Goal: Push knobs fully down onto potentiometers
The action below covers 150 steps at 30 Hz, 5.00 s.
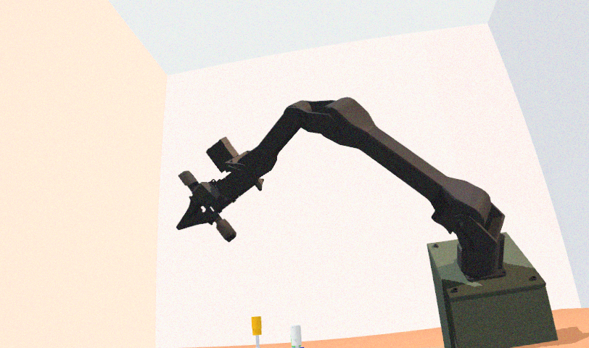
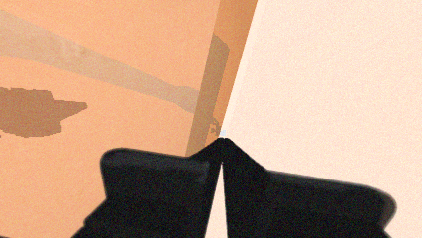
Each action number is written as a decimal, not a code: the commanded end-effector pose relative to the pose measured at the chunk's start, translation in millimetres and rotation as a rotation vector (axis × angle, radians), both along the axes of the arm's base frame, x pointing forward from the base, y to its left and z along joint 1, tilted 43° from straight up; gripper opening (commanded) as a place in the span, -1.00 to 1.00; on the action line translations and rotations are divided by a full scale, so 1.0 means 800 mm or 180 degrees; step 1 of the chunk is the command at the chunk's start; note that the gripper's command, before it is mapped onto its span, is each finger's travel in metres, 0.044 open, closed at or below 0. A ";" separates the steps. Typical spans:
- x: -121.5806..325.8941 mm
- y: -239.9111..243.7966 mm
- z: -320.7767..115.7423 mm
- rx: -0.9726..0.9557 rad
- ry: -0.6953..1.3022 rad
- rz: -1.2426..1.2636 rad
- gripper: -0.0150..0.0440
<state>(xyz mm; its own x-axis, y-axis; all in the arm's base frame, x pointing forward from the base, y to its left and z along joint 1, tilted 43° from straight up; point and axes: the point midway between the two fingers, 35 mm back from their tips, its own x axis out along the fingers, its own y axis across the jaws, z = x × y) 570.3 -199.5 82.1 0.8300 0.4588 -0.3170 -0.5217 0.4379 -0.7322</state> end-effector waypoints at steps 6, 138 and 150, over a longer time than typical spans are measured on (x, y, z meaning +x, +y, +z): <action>-0.018 0.023 -0.018 0.0772 0.0749 -0.0286 -0.49; -0.301 0.255 -0.125 0.4813 0.6445 -0.5985 -0.49; -0.301 0.257 -0.127 0.4813 0.6445 -0.5985 -0.49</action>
